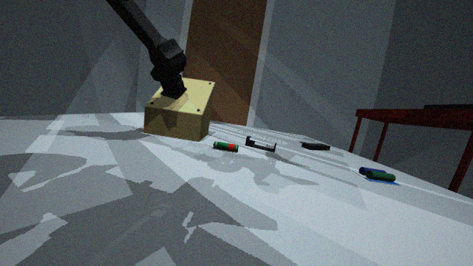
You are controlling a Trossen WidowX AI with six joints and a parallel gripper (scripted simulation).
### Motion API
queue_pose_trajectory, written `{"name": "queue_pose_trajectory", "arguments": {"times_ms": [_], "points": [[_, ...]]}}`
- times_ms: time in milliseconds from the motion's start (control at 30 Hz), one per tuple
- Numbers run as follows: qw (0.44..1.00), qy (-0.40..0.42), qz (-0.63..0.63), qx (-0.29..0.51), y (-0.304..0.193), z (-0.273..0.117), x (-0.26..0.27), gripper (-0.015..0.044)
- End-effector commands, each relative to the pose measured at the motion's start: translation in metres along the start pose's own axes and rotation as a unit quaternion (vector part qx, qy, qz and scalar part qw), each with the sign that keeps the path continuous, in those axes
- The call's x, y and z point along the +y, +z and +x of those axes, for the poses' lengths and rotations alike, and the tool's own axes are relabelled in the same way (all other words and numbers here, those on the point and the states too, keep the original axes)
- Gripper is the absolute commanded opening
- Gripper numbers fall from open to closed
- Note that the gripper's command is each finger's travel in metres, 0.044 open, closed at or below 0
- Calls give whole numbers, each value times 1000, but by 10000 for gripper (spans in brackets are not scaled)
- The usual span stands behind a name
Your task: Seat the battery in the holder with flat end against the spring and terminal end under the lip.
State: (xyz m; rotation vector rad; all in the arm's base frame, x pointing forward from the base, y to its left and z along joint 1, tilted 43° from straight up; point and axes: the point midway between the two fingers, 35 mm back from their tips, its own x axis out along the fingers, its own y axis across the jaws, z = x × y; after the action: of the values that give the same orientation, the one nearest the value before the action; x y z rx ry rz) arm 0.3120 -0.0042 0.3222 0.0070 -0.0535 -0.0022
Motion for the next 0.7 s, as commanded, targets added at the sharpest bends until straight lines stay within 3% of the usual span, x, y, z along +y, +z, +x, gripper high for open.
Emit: {"name": "queue_pose_trajectory", "arguments": {"times_ms": [0,200,367,500,567,667], "points": [[1000,-4,0,9,-5,2,-1,374],[966,-90,-34,240,-125,13,-19,221],[876,-156,-125,438,-219,-21,-36,221],[746,-193,-251,586,-272,-74,-56,221],[688,-199,-305,627,-282,-95,-64,221],[675,-199,-318,635,-283,-99,-66,221]]}}
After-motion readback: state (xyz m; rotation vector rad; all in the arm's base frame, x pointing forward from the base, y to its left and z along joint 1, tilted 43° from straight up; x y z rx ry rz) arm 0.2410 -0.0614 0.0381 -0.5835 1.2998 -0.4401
